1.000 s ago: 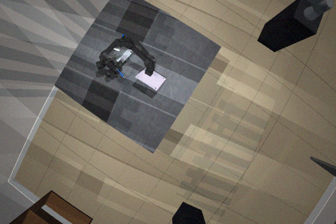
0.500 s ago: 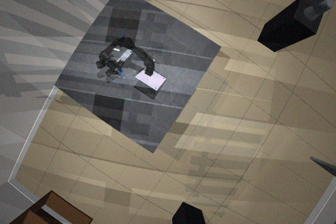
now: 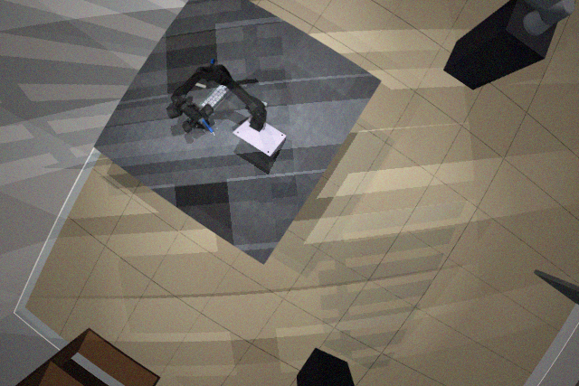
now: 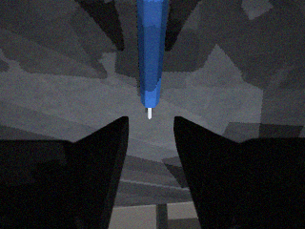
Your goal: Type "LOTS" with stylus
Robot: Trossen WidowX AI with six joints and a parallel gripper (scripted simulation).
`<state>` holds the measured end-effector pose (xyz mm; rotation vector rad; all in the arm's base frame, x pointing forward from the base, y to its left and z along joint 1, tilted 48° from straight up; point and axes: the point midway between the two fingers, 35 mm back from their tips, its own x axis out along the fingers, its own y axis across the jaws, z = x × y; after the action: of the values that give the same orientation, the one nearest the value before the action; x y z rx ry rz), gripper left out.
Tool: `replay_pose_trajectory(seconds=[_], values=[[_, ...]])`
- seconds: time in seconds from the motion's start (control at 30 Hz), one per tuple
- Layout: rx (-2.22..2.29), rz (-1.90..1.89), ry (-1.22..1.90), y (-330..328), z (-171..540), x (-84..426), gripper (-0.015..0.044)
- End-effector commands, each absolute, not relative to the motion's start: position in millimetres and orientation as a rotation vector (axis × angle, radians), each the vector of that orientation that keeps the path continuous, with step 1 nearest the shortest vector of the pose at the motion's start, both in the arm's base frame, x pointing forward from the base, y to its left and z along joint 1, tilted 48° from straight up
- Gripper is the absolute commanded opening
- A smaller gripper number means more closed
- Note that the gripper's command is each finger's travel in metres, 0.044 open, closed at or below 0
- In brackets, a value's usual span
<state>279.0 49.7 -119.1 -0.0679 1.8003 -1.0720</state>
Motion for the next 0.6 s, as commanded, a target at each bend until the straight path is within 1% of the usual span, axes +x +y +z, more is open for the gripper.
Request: replay_pose_trajectory(seconds=[0.0,0.57], values=[[-0.074,-1.070,1.802,46.8,-121.9,278.5,0.0150],[-0.074,-1.070,1.802,38.3,-129.6,277.9,0.0150]])
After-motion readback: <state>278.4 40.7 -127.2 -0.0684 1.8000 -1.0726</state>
